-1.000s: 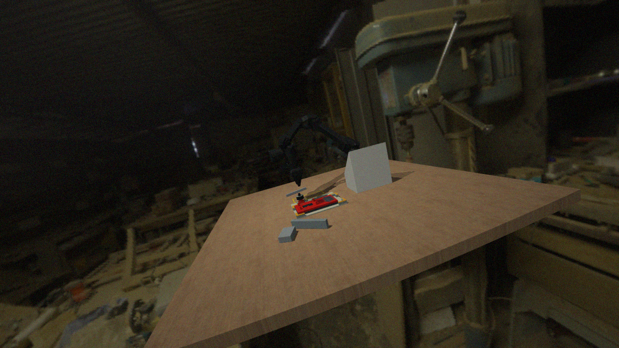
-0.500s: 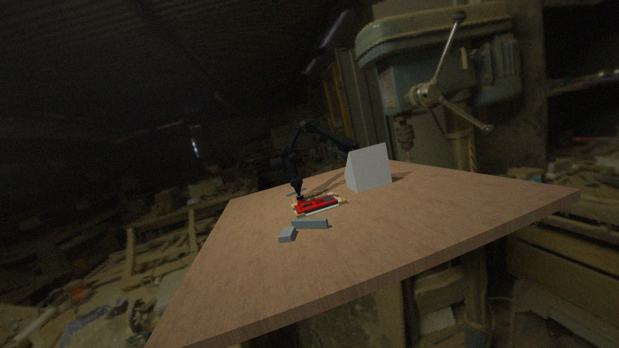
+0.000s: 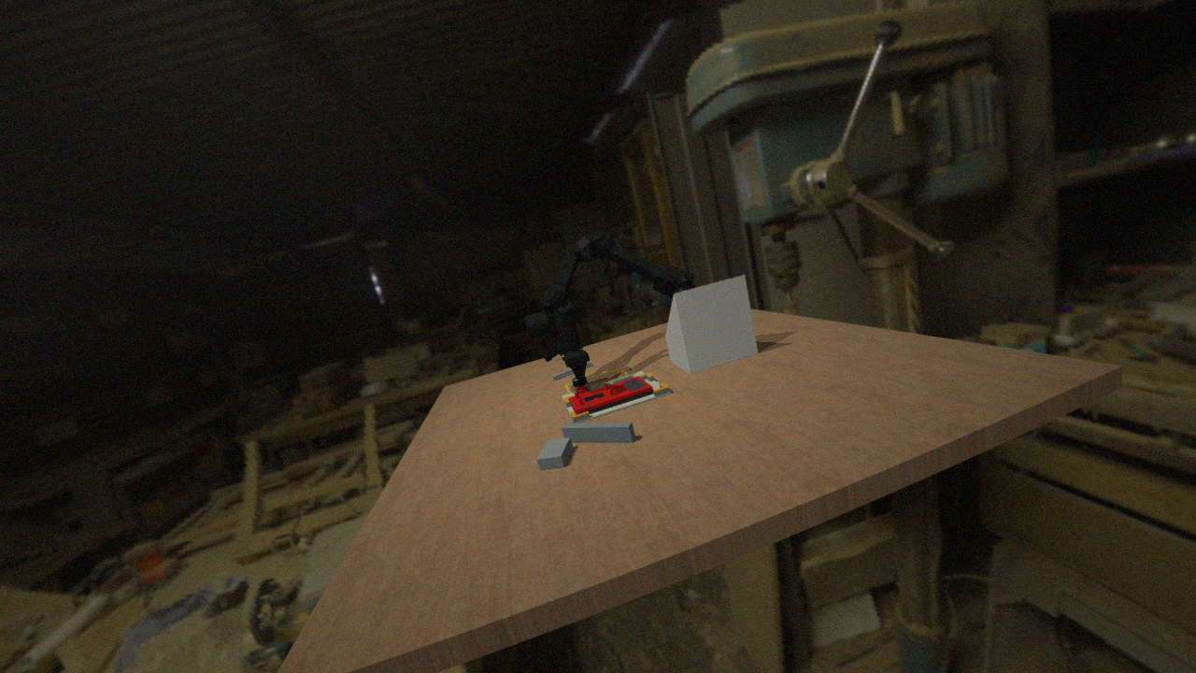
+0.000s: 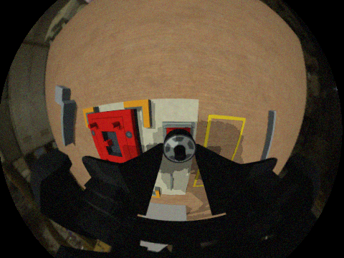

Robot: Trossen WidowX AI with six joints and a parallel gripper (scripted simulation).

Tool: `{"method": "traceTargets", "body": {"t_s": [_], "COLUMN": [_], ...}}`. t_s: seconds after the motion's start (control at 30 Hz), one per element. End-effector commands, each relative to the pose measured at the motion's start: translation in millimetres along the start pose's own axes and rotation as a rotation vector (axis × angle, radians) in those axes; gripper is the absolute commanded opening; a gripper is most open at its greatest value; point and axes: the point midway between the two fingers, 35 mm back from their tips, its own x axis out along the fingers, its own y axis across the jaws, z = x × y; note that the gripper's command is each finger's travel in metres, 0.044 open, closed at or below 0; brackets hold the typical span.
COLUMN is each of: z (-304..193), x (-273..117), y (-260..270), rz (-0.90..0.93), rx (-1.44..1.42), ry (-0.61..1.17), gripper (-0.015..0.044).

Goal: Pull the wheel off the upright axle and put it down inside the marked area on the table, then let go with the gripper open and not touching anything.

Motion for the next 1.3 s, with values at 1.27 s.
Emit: {"method": "traceTargets", "body": {"t_s": [1.27], "z": [0], "x": [-11], "y": [0], "rz": [-0.001], "rx": [0.001], "ry": [-0.001], "gripper": [0.0]}}
